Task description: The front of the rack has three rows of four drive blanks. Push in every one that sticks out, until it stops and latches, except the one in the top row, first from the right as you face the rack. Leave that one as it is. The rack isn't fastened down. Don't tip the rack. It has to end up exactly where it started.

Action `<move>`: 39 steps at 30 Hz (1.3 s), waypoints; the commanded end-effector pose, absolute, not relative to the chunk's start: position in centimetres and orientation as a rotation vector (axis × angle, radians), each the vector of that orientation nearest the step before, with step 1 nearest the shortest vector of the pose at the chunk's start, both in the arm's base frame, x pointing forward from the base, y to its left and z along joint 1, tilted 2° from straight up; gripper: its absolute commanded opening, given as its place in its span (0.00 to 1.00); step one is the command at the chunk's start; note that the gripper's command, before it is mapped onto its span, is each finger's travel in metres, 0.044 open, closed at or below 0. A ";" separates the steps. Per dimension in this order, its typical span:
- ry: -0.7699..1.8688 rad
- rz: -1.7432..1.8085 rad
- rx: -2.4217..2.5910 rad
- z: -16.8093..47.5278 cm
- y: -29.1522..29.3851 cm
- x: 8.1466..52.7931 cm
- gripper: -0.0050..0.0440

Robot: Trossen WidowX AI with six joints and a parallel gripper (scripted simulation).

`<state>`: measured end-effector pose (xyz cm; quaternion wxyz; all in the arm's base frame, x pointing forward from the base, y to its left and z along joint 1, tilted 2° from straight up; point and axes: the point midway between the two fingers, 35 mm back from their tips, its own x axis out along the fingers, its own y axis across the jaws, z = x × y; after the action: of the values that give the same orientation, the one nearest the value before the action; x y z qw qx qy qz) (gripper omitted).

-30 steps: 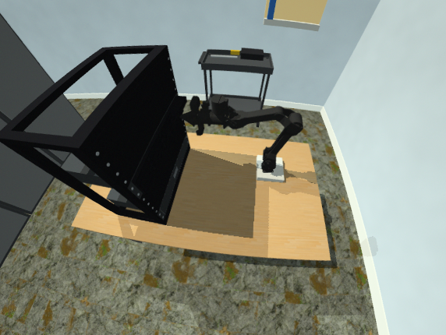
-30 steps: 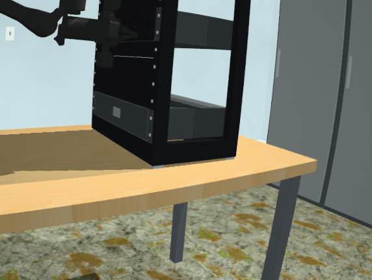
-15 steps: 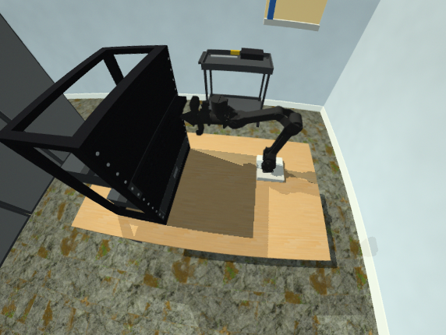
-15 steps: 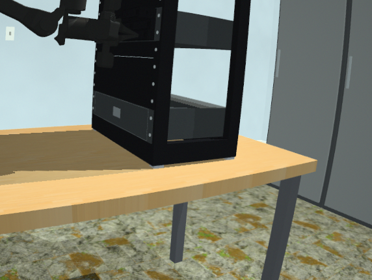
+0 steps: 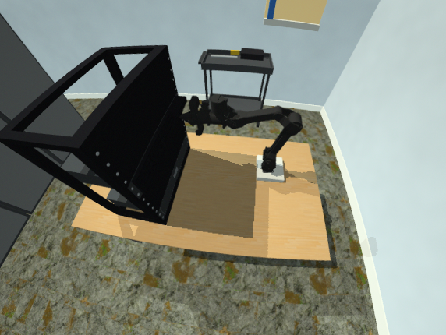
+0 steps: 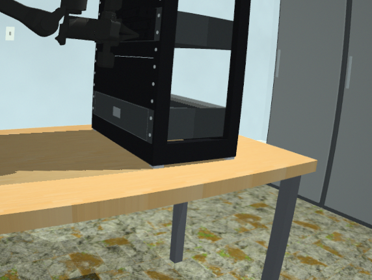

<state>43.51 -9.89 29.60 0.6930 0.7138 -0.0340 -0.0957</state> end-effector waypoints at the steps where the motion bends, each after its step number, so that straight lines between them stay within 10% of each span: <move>1: -0.119 -0.175 1.584 31.7 -10.0 43.6 0.10; 39: -0.119 -0.175 1.584 31.9 -10.0 43.9 0.10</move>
<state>43.80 -9.95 29.61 0.6927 0.7139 -0.0321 -0.0974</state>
